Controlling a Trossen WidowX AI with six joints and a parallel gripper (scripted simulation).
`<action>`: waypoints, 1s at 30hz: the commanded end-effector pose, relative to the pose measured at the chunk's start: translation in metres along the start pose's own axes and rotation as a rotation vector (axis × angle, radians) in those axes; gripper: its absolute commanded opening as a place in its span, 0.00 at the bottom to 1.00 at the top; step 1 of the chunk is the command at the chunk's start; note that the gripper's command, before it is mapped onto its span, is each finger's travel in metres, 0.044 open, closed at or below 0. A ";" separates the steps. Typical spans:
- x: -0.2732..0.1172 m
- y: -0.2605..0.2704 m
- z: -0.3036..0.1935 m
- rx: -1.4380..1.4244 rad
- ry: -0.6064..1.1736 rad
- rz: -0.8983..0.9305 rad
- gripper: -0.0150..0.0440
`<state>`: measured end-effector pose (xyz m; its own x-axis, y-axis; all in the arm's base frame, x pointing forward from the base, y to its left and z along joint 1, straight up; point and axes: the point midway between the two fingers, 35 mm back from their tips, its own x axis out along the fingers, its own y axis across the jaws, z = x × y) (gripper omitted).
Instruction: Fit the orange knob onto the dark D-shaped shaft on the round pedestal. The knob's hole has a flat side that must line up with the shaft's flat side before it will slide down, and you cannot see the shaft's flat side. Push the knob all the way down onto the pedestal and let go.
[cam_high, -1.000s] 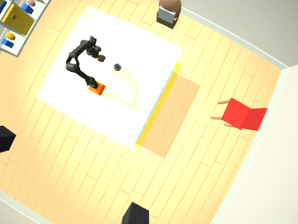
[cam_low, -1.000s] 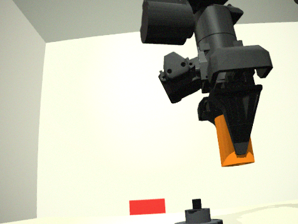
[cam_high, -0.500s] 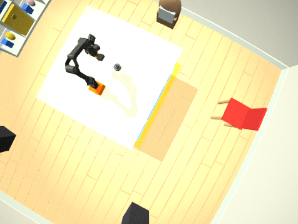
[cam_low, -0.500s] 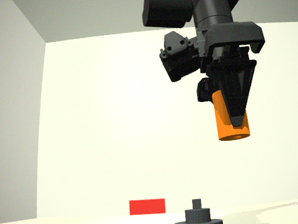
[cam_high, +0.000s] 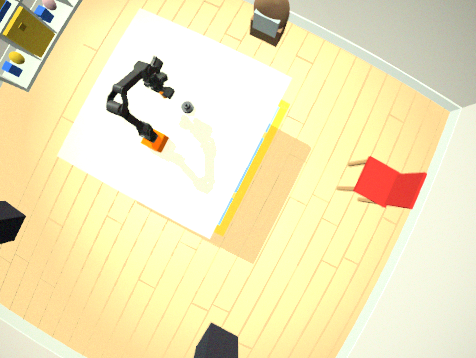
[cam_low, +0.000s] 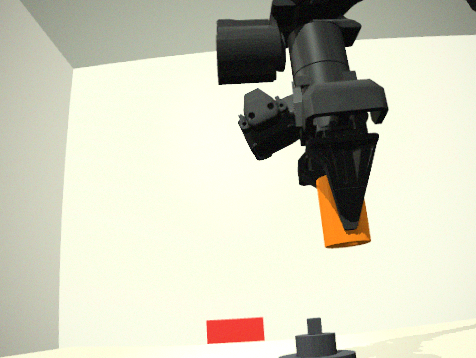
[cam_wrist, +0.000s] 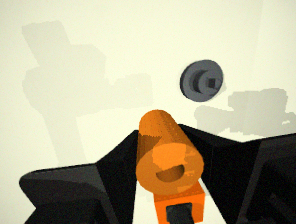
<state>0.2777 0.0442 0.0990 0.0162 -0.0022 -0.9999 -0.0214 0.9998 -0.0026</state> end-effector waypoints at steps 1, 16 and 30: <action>0.003 -0.012 0.007 -0.004 -0.006 -0.003 0.25; 0.016 -0.051 0.018 0.015 -0.002 -0.009 0.25; 0.030 -0.092 0.027 0.000 -0.012 -0.006 0.25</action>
<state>0.3036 -0.0368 0.0724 0.0214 -0.0077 -0.9997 -0.0144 0.9999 -0.0080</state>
